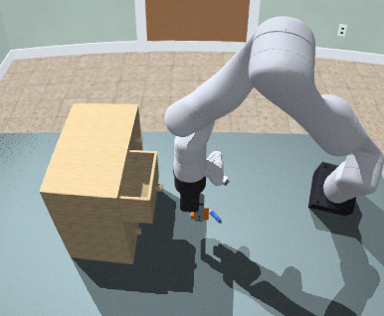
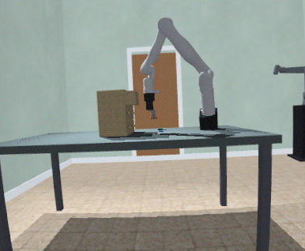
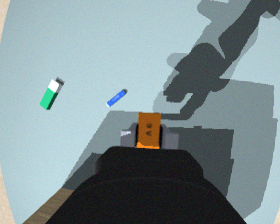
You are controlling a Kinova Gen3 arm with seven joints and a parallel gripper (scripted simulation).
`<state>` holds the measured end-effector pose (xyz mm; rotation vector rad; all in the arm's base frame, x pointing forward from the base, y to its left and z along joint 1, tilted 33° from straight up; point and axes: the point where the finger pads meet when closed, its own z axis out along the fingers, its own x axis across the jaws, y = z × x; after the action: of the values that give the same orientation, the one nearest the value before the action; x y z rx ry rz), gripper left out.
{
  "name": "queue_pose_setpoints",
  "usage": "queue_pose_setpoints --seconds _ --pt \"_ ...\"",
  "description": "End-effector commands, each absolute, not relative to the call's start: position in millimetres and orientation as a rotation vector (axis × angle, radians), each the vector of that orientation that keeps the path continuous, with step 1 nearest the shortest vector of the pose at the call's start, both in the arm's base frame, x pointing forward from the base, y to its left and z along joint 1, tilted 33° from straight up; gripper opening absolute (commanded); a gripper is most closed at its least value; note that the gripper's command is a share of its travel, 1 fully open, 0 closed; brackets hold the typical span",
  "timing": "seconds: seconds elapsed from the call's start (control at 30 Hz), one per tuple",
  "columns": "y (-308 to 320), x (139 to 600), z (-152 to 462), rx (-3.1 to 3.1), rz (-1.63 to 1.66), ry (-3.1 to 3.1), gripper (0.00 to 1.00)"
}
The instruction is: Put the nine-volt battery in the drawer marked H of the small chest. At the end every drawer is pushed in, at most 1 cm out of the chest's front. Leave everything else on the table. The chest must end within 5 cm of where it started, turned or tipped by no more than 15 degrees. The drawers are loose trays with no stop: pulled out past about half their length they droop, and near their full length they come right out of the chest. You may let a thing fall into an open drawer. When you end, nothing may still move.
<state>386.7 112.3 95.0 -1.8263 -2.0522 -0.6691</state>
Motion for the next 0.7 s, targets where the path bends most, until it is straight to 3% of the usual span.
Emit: queue_pose_setpoints --seconds 0.0,0.67 --pt "111.4 387.3 96.0 -1.828 -0.671 -2.053 0.51" --pt "93.9 384.8 123.6 -1.828 -0.671 -2.053 0.51"
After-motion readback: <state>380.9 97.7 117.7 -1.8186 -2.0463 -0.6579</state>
